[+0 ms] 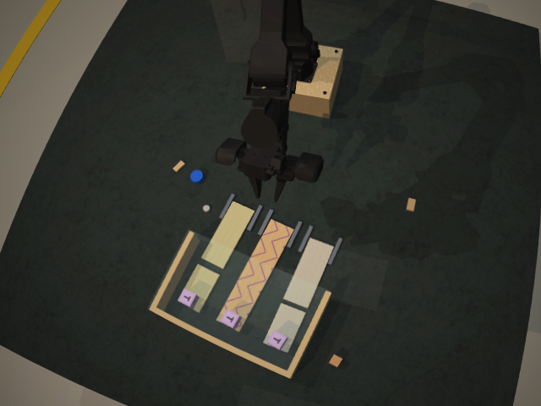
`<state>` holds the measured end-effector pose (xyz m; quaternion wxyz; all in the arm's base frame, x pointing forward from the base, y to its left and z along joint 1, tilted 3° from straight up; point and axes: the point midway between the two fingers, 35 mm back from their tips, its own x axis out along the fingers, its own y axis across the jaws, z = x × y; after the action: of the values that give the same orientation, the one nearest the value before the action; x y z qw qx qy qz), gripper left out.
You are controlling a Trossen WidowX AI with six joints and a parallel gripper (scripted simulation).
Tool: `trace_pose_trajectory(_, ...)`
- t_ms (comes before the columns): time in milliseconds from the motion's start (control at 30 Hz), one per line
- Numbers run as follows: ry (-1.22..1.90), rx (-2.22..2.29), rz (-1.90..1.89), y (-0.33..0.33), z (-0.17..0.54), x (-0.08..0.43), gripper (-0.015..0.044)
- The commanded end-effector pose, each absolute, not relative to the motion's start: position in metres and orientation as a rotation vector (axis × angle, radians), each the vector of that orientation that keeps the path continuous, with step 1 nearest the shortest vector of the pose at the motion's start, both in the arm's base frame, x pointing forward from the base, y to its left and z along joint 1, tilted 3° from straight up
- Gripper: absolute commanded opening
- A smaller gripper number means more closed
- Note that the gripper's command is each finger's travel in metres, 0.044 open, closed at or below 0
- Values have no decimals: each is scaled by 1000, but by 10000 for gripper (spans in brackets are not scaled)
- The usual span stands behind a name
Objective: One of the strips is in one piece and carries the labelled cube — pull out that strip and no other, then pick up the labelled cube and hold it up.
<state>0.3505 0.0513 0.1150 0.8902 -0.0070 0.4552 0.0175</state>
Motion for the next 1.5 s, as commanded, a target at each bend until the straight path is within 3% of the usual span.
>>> trace_pose_trajectory(0,1116,23,2,55,94,364,59)
trace_pose_trajectory(100,1253,48,-36,58,77,373,0)
trace_pose_trajectory(333,1530,89,-147,64,35,386,0)
trace_pose_trajectory(1467,1538,90,-151,60,-12,388,0)
